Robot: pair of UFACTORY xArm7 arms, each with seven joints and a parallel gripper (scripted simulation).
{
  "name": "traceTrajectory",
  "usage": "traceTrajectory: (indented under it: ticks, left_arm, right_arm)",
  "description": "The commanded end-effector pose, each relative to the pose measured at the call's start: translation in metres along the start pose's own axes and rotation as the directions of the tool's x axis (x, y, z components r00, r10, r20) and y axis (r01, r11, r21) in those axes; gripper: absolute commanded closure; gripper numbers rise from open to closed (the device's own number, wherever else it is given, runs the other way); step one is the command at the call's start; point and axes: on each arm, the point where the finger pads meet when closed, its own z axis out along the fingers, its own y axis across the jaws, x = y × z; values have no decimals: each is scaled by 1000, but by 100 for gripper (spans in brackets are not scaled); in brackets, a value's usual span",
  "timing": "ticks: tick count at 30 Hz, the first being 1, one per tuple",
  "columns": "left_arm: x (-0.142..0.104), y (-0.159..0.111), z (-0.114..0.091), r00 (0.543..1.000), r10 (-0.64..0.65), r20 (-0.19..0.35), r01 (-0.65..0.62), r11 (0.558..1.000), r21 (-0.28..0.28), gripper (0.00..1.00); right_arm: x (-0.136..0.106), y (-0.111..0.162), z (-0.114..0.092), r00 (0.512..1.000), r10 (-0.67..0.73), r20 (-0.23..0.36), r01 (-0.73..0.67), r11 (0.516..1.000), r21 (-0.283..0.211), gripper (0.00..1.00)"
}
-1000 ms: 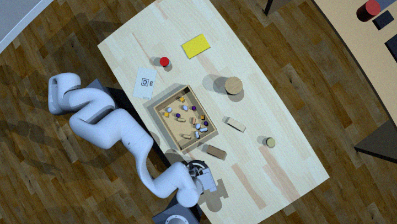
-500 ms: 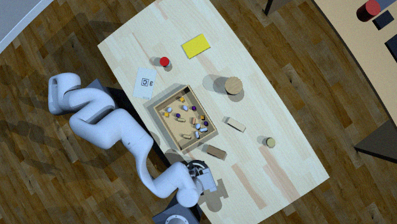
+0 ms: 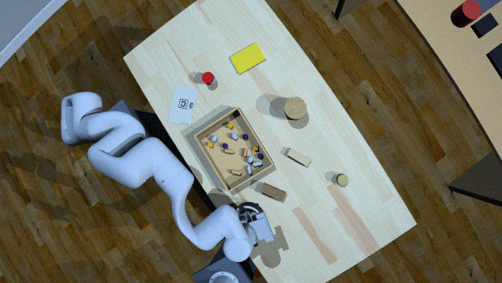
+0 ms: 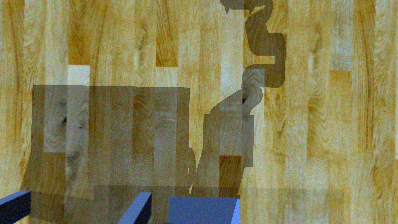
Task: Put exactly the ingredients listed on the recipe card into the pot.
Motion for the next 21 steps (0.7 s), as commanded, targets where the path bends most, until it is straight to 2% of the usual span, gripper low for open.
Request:
traceTrajectory:
  ticks: [1,8,14,21]
  left_arm:
    - [0,0,-2,1000,0,-2,0,1000,-2,37]
    - [0,0,-2,1000,0,-2,0,1000,-2,37]
    - [0,0,-28,1000,0,-2,0,1000,-2,37]
    - [0,0,-30,1000,0,-2,0,1000,-2,37]
  right_arm:
    - [1,0,-1,1000,0,-2,0,1000,0,0]
    - [1,0,-1,1000,0,-2,0,1000,0,0]
    - [1,0,-1,1000,0,-2,0,1000,0,0]
    - [1,0,-1,1000,0,-2,0,1000,0,0]
